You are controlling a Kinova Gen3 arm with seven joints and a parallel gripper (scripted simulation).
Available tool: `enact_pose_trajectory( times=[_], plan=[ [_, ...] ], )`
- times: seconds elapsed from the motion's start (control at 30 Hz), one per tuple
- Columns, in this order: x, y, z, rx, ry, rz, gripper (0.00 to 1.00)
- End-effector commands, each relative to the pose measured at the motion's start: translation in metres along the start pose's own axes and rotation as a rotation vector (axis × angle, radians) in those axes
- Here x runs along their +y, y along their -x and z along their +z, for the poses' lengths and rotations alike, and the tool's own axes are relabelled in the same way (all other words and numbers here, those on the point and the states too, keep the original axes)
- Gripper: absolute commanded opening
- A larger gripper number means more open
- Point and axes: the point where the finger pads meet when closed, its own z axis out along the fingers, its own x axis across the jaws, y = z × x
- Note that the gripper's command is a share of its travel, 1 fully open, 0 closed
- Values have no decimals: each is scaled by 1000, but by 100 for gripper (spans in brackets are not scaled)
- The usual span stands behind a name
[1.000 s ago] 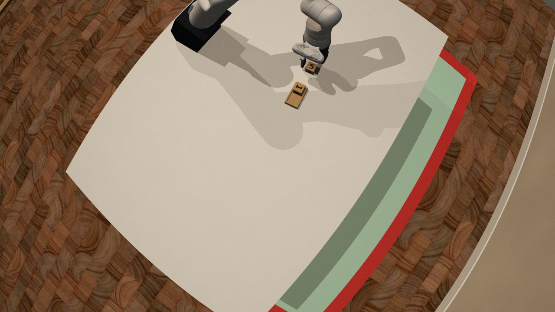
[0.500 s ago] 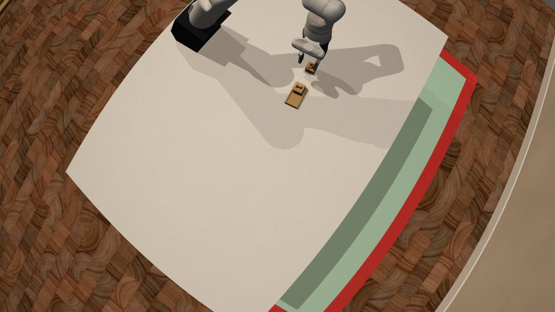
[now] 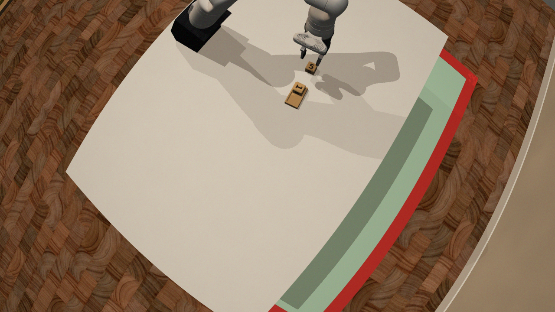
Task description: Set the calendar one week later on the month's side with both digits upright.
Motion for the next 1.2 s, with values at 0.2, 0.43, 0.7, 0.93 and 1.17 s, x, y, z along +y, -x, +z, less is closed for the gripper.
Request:
enact_pose_trajectory(
  times=[0.2,0.43,0.7,0.93,1.17],
  plan=[
    [7,2,-5,-8,19,-2,87],
    [7,2,-5,-8,19,-2,100],
    [7,2,-5,-8,19,-2,100],
    [7,2,-5,-8,19,-2,100],
    [5,2,-5,-6,19,29,100]
  ],
)
